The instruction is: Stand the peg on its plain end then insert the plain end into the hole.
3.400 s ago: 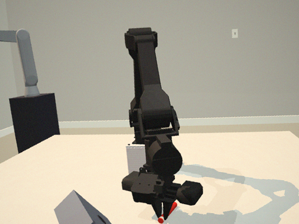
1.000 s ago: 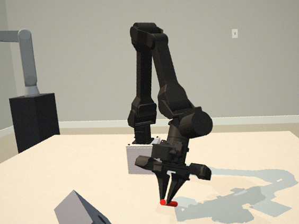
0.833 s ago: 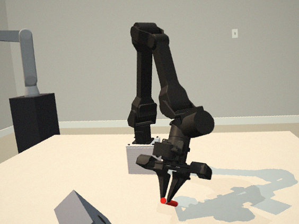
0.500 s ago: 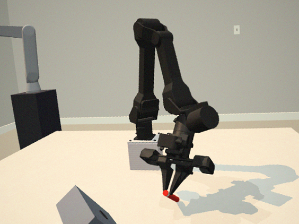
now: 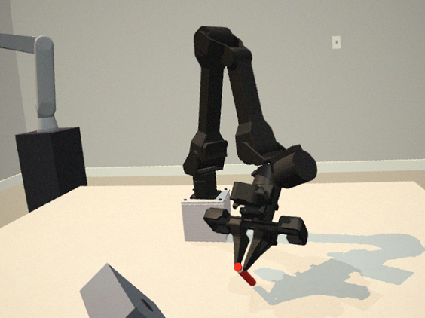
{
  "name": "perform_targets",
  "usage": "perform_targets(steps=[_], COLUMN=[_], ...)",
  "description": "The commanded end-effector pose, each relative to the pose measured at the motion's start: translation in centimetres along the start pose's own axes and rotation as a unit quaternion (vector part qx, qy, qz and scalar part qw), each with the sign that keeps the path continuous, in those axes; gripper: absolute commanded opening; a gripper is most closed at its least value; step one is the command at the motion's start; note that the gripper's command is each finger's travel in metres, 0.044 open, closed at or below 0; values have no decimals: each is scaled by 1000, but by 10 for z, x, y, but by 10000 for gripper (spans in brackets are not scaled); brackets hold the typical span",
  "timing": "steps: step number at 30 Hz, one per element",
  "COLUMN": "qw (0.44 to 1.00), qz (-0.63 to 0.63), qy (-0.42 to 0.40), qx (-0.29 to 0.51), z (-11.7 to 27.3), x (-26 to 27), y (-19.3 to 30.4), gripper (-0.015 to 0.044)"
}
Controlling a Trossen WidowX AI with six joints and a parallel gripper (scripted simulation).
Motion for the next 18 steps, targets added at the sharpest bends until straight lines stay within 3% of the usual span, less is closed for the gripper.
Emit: perform_targets(steps=[1, 18], qw=[1000, 996], qz=[4, 5], qy=[3, -8], qx=[-14, -86], z=[1, 10], x=[-4, -7], y=[5, 18], gripper=[49, 49])
Point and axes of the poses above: the point midway between the two fingers, 35 mm back from their tips, its own z axis back along the fingers, its own x axis across the jaws, y = z × x, the point moved 4 cm from there along z, back along the fingers, and after that the axes turned 9 degrees about -z, right-handed, at the moved point
